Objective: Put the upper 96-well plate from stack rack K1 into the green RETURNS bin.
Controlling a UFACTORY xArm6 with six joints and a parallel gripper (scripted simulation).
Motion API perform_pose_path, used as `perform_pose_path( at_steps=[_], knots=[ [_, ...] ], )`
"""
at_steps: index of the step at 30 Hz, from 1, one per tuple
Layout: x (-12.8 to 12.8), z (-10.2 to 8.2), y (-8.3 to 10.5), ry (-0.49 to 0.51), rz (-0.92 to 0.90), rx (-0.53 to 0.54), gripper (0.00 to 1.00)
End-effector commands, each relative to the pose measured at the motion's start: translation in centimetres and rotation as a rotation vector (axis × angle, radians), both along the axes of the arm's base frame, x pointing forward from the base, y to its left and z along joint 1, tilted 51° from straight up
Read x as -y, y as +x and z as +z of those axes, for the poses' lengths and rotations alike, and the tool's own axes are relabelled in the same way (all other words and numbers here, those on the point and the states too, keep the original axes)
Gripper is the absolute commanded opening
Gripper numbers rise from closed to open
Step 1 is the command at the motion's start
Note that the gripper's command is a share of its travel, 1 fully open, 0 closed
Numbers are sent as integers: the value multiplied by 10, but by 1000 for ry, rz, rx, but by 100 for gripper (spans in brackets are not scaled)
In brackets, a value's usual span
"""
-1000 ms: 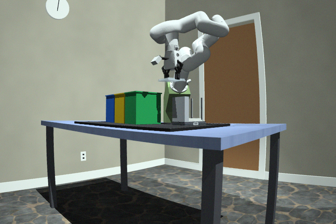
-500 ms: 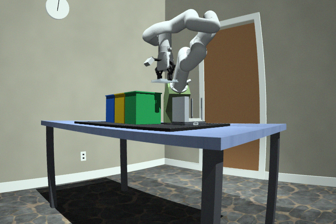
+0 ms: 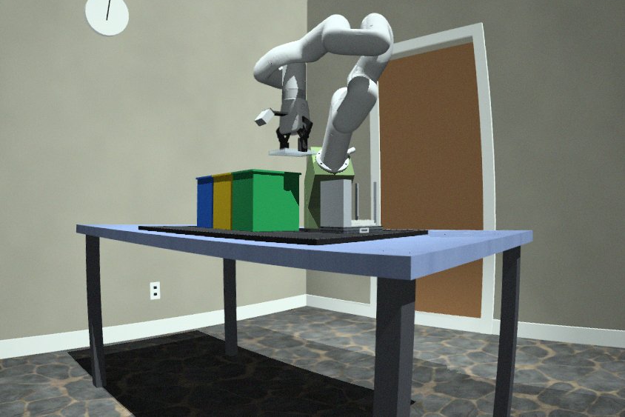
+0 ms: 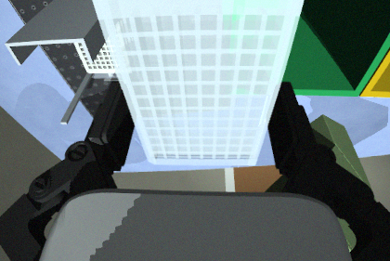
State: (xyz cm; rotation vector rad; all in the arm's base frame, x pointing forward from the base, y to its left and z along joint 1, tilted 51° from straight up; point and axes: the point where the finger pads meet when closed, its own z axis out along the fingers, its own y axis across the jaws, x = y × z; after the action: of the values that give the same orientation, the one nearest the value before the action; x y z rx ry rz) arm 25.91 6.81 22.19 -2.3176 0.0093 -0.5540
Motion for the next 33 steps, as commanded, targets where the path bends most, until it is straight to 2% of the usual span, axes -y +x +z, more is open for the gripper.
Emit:
perform_pose_path(
  at_steps=[1, 25, 33],
  knots=[
    [11, -7, 9, 2, 1, 2, 0],
    [62, -43, 50, 1, 1, 2, 0],
    [67, -47, 54, 1, 1, 2, 0]
  ],
)
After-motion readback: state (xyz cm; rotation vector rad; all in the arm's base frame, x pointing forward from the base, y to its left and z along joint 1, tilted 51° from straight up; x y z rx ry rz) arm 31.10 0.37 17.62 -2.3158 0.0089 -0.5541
